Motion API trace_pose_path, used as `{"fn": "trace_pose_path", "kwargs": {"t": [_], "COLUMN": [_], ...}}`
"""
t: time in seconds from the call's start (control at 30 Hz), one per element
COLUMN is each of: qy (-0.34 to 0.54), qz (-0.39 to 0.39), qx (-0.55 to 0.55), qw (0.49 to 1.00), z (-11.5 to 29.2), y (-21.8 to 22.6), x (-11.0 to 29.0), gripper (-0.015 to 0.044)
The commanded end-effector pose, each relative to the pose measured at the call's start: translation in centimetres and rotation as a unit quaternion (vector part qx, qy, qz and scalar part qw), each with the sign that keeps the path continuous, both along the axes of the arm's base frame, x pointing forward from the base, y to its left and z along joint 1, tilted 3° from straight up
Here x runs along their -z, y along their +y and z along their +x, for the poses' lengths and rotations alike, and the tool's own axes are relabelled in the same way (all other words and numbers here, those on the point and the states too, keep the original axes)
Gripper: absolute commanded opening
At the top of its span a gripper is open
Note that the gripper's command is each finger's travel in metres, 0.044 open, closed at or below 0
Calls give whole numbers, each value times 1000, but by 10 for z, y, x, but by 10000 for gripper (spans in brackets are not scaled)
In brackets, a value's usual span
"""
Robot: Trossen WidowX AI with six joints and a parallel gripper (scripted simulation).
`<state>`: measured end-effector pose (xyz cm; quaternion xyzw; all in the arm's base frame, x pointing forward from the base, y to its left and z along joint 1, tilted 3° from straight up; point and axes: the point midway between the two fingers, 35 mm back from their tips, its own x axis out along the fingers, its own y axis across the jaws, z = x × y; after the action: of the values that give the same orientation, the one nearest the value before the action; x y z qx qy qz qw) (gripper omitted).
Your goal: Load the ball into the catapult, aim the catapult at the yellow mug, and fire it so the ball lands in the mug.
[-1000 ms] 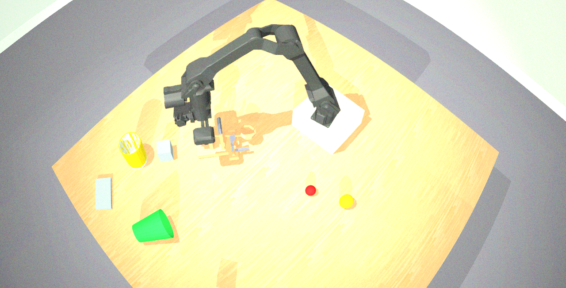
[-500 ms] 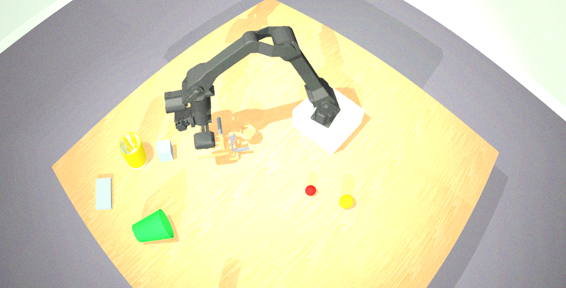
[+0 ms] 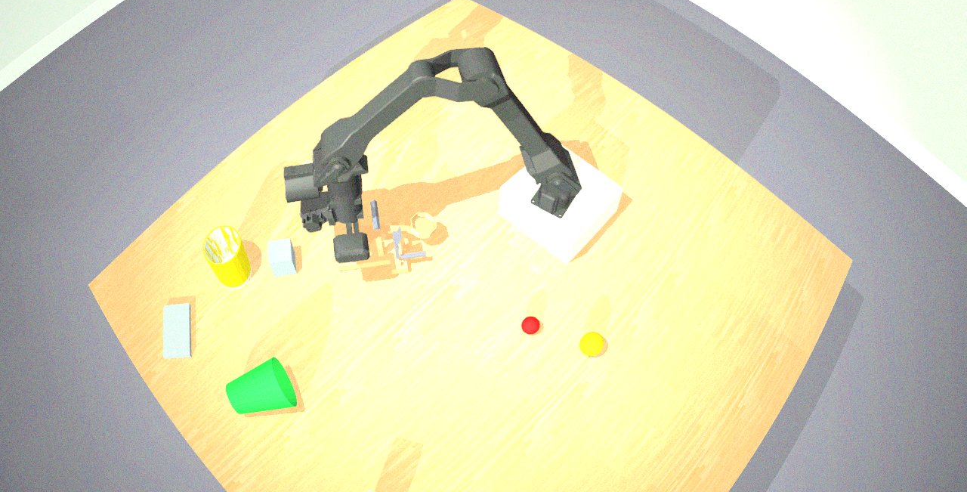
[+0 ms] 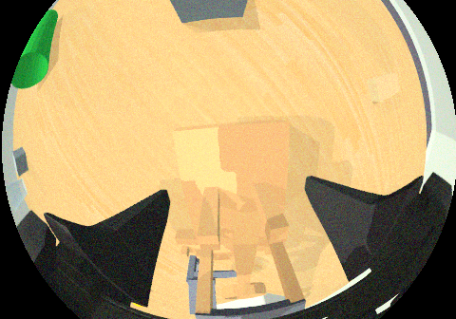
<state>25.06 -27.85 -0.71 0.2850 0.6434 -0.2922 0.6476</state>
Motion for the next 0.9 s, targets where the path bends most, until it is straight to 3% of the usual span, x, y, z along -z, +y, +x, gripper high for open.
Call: {"fn": "trace_pose_path", "kwargs": {"t": [0.0, 0.23, 0.6, 0.8, 0.87], "qy": [4, 4, 2, 2, 2], "qz": [6, 6, 2, 2, 2], "qx": [-2, -2, 0, 0, 0], "qw": [1000, 1000, 1000, 1000, 1000], "z": [-3, -3, -1, -1, -1], "y": [4, 4, 1, 1, 1], "x": [8, 8, 6, 6, -5], "gripper": [440, 440, 151, 111, 59]}}
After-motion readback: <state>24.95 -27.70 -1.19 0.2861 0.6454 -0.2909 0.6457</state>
